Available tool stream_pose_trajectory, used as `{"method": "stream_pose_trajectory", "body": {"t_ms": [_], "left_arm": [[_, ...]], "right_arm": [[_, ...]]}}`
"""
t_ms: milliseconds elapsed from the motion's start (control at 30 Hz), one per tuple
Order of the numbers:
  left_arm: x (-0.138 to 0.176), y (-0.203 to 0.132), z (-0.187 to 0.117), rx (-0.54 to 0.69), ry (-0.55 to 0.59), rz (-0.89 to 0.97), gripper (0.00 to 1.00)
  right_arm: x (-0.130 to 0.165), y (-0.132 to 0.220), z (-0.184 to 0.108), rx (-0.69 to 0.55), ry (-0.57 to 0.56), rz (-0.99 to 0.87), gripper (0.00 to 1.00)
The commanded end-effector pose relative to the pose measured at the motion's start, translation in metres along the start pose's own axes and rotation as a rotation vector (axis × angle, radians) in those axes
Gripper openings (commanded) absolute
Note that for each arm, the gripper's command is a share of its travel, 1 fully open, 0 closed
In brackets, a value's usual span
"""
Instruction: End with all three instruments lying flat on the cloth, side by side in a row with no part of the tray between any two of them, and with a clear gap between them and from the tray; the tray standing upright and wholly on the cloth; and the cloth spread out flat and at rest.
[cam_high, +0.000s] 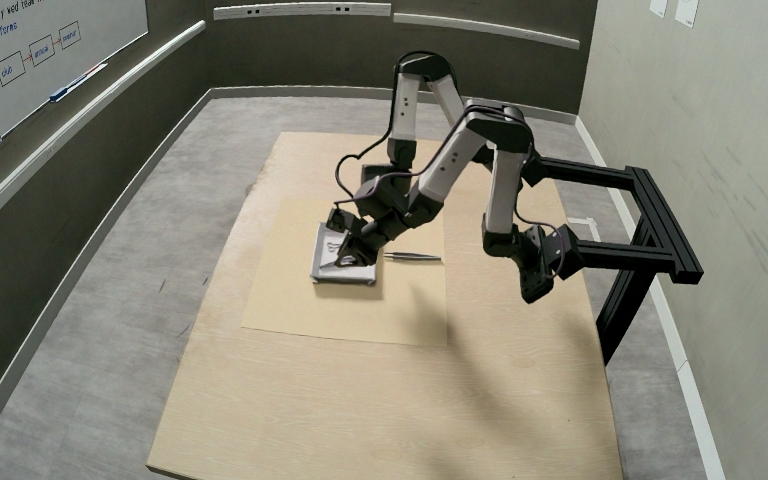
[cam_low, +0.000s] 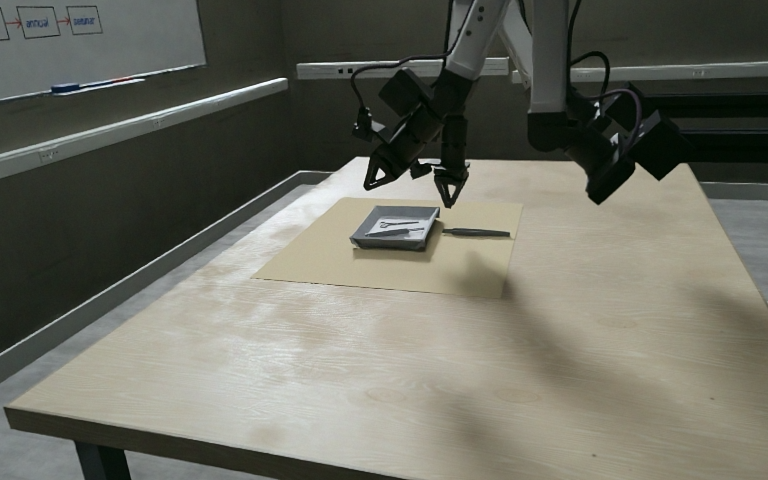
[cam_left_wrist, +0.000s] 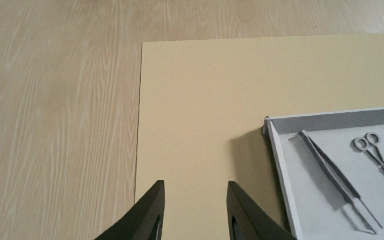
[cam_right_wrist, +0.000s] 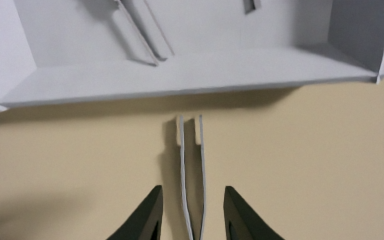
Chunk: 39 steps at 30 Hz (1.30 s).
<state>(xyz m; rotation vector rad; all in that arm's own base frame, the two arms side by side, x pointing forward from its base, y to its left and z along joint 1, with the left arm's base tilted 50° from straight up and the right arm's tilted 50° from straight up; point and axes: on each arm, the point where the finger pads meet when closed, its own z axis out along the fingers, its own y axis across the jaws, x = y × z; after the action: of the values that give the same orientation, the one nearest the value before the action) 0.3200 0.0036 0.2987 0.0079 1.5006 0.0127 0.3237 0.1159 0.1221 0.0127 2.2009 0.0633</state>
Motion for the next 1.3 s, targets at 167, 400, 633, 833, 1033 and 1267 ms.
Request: {"method": "stream_pose_trajectory", "body": {"t_ms": [167, 400, 633, 833, 1033, 1267], "left_arm": [[-0.006, 0.001, -0.001, -0.002, -0.016, 0.000, 0.33], [-0.006, 0.001, -0.001, -0.002, -0.016, 0.000, 0.33], [-0.006, 0.001, -0.001, -0.002, -0.016, 0.000, 0.33], [-0.006, 0.001, -0.001, -0.002, -0.016, 0.000, 0.27], [-0.006, -0.001, 0.007, -0.008, 0.021, -0.041, 0.27], [0.008, -0.016, 0.033, -0.041, 0.210, -0.219, 0.27]], "right_arm": [[-0.065, -0.007, -0.012, -0.053, -0.130, 0.028, 0.33], [-0.116, -0.022, -0.030, -0.069, -0.247, 0.039, 0.33], [-0.147, -0.035, -0.044, -0.064, -0.320, 0.039, 0.33], [-0.186, -0.050, -0.066, -0.059, -0.422, 0.025, 0.33], [-0.208, -0.061, -0.081, -0.052, -0.482, 0.009, 0.33], [-0.246, -0.080, -0.116, -0.024, -0.600, -0.024, 0.33]]}}
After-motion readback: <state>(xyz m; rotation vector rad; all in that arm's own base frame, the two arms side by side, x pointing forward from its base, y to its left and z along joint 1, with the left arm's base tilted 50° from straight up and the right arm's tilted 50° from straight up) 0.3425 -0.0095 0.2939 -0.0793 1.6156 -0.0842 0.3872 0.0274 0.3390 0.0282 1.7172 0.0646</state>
